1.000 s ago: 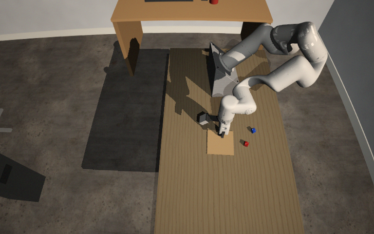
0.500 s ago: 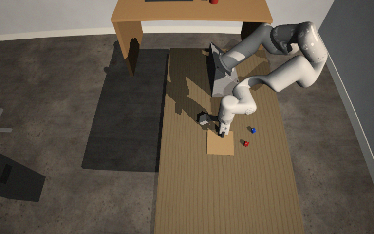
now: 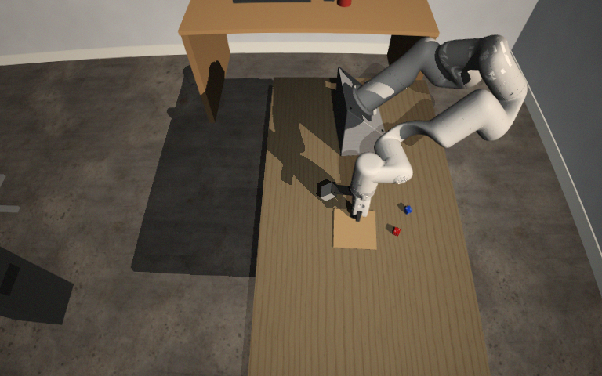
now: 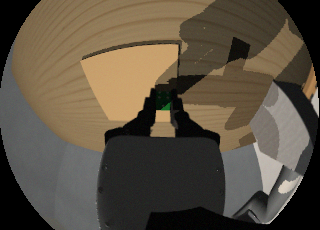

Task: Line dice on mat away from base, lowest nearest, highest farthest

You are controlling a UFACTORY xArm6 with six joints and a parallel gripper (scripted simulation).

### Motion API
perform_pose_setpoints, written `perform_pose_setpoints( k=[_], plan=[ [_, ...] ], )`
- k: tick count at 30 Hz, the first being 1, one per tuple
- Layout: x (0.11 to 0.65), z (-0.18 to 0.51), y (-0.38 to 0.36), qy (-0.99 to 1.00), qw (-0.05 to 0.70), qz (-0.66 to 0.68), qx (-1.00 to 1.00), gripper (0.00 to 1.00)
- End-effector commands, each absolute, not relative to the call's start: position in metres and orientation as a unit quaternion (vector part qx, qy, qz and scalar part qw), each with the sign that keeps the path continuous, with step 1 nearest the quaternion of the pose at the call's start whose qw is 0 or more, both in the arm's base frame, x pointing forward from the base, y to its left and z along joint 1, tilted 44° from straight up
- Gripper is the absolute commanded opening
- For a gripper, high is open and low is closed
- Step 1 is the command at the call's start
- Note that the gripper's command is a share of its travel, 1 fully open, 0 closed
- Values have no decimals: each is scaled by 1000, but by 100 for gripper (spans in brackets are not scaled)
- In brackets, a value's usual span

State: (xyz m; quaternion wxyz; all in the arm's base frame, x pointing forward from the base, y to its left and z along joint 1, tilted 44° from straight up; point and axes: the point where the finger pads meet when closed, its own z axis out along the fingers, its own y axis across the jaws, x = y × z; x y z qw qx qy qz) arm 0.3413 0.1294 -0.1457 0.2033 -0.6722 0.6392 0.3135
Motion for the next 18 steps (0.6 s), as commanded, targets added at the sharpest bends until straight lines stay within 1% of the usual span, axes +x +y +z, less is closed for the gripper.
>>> perform_pose_setpoints(
  k=[1,18],
  plan=[
    [343,-146,129,639,204,312,-672,15],
    [342,-148,132,639,204,312,-672,15]
  ],
)
